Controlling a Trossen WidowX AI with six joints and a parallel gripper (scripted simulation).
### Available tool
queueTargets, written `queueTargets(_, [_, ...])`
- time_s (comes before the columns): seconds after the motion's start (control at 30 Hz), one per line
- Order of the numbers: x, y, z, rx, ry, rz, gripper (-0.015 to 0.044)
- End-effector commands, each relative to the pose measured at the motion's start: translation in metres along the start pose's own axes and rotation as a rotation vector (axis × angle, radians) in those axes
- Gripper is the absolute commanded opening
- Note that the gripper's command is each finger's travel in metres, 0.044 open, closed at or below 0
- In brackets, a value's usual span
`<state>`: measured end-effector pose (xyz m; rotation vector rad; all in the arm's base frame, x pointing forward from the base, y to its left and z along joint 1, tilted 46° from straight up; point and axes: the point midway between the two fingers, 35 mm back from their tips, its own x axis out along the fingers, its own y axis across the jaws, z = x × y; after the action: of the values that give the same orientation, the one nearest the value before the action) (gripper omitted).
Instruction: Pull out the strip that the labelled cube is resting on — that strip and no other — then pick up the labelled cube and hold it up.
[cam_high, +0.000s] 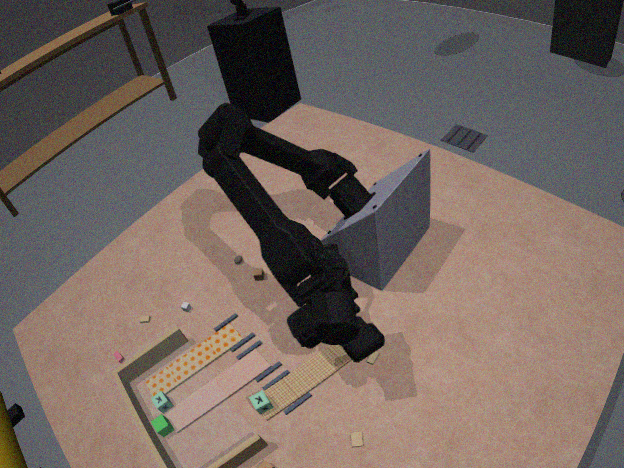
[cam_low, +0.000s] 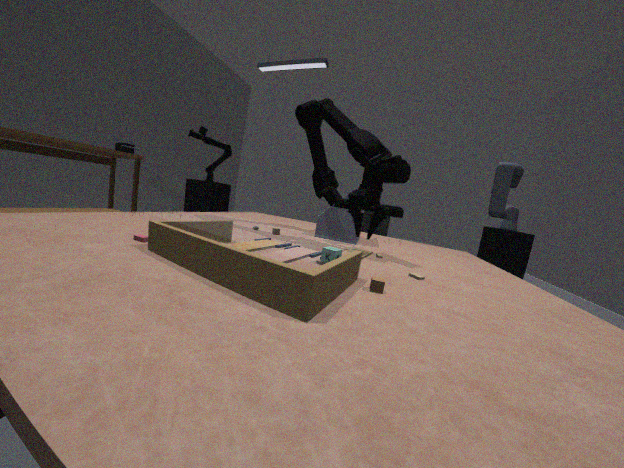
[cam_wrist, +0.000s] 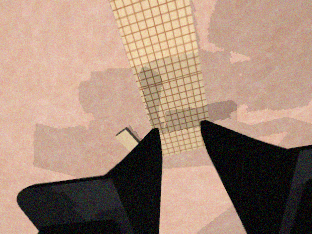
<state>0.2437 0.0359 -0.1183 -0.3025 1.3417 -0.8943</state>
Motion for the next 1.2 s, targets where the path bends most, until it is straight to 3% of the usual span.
queueTargets(0.0, [-0.002, 0.001, 0.015, 0.025, -0.001, -0.001, 0.0236])
queueTargets(0.27, [-0.005, 0.003, 0.045, 0.026, -0.002, -0.001, 0.0440])
queueTargets(1.17, [-0.023, 0.010, 0.149, 0.029, -0.005, -0.001, 0.0440])
